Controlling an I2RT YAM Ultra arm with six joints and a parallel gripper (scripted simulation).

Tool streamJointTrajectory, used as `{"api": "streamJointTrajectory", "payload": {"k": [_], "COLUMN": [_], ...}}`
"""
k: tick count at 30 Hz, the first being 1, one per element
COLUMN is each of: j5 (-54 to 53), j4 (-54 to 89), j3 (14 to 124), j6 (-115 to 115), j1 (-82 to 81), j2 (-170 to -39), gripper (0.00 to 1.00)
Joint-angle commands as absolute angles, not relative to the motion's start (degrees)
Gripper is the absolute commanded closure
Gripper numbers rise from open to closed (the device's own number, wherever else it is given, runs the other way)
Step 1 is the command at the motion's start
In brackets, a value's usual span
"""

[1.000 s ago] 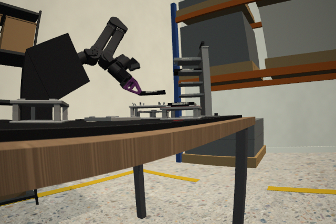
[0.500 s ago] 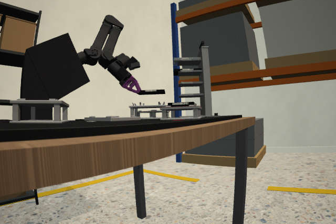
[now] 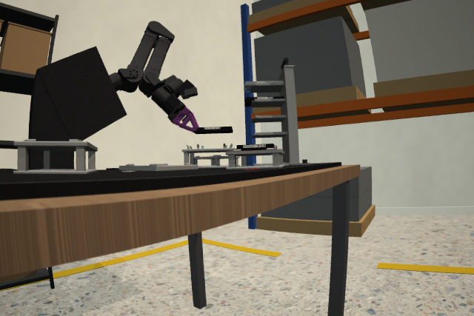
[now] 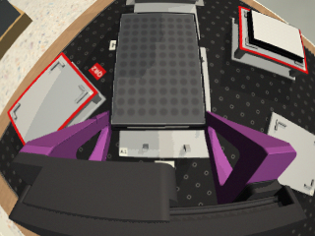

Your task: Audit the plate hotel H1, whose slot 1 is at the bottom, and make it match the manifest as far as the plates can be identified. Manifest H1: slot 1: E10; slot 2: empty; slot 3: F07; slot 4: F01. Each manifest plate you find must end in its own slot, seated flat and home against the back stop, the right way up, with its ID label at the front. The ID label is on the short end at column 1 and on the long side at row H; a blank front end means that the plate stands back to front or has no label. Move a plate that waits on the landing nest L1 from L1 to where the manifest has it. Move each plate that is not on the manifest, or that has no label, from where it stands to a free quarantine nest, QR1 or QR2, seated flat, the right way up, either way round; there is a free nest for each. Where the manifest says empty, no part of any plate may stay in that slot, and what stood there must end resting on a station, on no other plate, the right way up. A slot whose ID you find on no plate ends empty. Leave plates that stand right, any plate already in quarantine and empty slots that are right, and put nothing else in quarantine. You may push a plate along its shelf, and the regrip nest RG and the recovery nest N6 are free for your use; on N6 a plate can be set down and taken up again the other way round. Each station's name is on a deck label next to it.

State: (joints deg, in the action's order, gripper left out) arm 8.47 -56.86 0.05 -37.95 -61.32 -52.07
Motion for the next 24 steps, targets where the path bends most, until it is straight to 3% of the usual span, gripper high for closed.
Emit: {"api": "streamJointTrajectory", "payload": {"k": [1, 24], "j5": [8.6, 7.9], "j4": [-57.0, -56.8], "j3": [0.0, 0.0], "j6": [-38.0, -38.0], "j1": [-61.1, -60.3], "j2": [-51.8, -52.2], "gripper": [0.14, 0.14]}}
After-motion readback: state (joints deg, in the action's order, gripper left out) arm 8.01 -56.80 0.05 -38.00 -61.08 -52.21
